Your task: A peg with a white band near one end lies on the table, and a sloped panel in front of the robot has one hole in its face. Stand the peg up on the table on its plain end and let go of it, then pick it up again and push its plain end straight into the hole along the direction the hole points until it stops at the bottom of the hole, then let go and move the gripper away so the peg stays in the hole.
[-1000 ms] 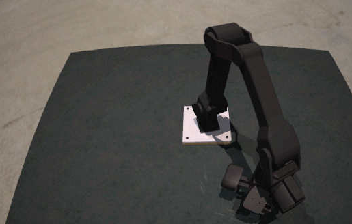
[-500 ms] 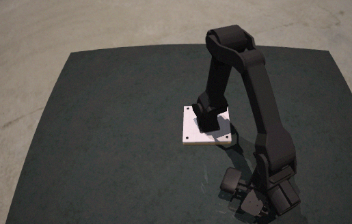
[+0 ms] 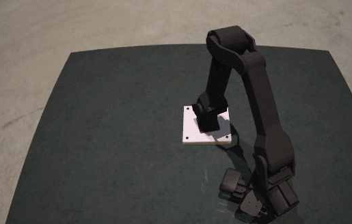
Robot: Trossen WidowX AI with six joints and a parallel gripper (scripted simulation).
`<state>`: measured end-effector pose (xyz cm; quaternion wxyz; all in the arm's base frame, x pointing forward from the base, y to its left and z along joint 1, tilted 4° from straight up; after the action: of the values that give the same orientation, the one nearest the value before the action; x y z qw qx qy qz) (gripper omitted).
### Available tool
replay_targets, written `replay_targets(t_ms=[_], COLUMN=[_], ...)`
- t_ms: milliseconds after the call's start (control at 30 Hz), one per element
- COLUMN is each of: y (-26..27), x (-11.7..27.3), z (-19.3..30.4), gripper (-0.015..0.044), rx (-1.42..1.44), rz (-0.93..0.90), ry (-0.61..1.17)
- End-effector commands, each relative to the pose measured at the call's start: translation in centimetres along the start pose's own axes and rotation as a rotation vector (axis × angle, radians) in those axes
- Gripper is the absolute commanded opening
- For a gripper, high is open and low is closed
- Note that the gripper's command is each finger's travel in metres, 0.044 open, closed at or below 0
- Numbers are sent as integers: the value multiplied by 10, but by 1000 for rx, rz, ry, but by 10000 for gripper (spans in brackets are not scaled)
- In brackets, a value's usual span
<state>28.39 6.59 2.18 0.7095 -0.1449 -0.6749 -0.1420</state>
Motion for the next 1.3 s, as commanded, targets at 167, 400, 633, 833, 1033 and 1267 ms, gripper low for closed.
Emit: replay_targets(t_ms=[167,400,633,833,1033,1267], y=[0,0,0,0,1,2], x=[0,0,0,1,5,9], z=[0,0,0,1,4,7], gripper=[110,83,50,50,50,50], rx=[-6,-6,-6,-1,0,0], rz=[2,2,2,4,13,23], ry=[-3,-3,-3,-23,-75,-134])
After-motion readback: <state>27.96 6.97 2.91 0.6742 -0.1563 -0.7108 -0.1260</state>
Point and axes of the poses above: the point midway between the two fingers, 35 mm back from their tips, its own x axis back along the fingers, its own y axis across the jaws, z = x × y, the point moved 1 cm from there along x, back along the fingers, and after that the axes turned 10 degrees about x, right-handed, at the moved point
